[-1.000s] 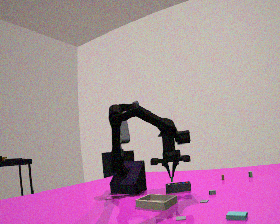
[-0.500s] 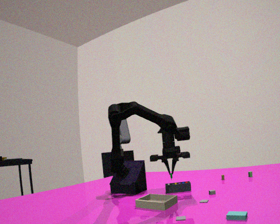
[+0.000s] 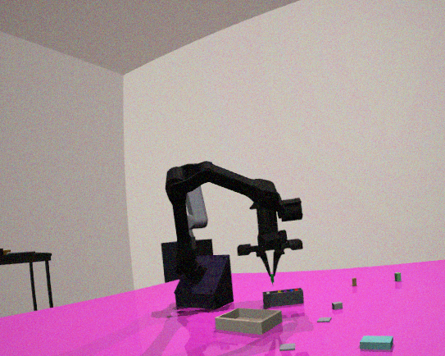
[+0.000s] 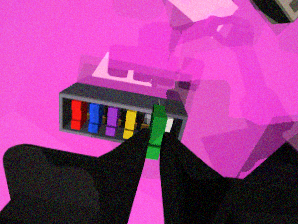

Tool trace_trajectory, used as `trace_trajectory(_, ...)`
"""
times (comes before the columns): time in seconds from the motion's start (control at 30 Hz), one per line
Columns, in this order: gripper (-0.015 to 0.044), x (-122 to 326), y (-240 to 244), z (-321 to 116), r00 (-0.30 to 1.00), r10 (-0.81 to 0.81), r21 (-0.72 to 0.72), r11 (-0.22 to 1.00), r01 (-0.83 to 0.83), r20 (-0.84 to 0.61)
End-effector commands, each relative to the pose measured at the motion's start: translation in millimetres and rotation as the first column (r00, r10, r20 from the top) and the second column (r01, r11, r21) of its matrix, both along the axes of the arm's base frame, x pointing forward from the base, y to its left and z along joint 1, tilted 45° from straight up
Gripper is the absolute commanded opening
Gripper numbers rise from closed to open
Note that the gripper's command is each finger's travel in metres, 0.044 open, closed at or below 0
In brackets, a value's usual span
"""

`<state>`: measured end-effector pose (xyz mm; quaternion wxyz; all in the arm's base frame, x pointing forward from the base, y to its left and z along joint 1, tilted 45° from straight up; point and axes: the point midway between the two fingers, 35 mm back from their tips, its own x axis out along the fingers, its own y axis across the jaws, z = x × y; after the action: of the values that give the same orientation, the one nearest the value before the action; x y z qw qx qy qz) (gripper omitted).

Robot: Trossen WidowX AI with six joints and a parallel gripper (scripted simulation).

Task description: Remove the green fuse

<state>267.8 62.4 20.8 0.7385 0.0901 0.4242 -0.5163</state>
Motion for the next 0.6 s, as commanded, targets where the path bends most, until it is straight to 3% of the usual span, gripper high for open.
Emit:
trace_trajectory(0.0,0.0000,14.9,-16.7,22.6,1.000,0.002,0.012,1.000,-0.002,0.011)
trace_trajectory(0.57,0.0000,32.7,-103.4,109.1,1.000,0.002,-0.003,1.000,-0.002,0.018)
